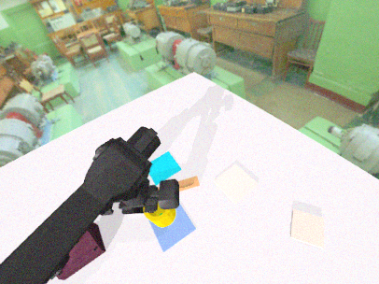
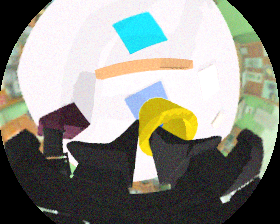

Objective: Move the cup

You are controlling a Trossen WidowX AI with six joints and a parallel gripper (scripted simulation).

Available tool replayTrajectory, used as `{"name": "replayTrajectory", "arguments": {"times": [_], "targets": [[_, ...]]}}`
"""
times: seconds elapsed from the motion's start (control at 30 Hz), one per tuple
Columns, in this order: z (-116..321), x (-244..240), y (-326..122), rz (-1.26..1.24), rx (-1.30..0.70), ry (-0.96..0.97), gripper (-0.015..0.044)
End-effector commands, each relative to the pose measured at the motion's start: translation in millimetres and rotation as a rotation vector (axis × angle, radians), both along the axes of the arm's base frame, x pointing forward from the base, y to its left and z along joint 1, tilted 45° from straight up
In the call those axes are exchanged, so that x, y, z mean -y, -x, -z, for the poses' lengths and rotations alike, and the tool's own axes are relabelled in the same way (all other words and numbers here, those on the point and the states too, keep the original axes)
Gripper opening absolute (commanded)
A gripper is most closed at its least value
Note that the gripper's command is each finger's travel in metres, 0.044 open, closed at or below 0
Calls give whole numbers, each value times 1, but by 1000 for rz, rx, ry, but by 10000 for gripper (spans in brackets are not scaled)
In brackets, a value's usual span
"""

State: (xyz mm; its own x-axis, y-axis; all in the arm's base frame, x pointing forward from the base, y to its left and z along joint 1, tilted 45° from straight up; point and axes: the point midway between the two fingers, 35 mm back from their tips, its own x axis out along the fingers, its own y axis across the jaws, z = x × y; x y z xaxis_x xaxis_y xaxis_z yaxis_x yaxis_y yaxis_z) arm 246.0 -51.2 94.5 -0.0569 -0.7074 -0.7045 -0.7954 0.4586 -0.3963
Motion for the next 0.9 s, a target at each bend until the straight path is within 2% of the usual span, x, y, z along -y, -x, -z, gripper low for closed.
{"name": "replayTrajectory", "arguments": {"times": [0.0, 0.87], "targets": [[6, -6, -5, 3, 4, -7, 0], [39, -39, -29, 5, 7, -11, 0]]}}
